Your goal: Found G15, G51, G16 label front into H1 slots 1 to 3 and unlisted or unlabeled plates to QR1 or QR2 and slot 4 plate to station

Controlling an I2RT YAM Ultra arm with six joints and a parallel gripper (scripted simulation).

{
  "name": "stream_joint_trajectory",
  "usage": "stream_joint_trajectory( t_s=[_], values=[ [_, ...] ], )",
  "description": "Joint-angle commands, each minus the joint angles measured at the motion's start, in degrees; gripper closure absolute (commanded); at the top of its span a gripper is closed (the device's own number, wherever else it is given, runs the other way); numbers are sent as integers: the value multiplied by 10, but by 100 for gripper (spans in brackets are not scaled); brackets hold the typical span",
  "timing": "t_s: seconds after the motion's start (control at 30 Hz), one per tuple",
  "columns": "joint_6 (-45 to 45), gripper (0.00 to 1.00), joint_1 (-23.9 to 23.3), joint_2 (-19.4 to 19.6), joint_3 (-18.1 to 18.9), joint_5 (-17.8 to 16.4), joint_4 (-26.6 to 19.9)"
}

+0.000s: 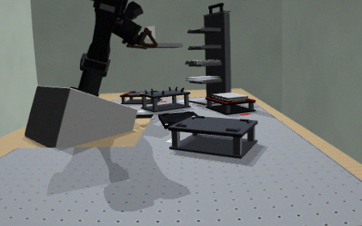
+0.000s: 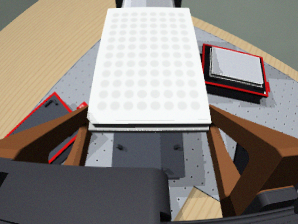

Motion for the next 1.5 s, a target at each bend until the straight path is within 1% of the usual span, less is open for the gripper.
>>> stream_joint_trajectory(
  t_s=[0.0,1.47],
  values=[
    [-5,14,-1,-1,0,0,12],
    [-40,14,-36,-8,-49,-32,88]
  ],
)
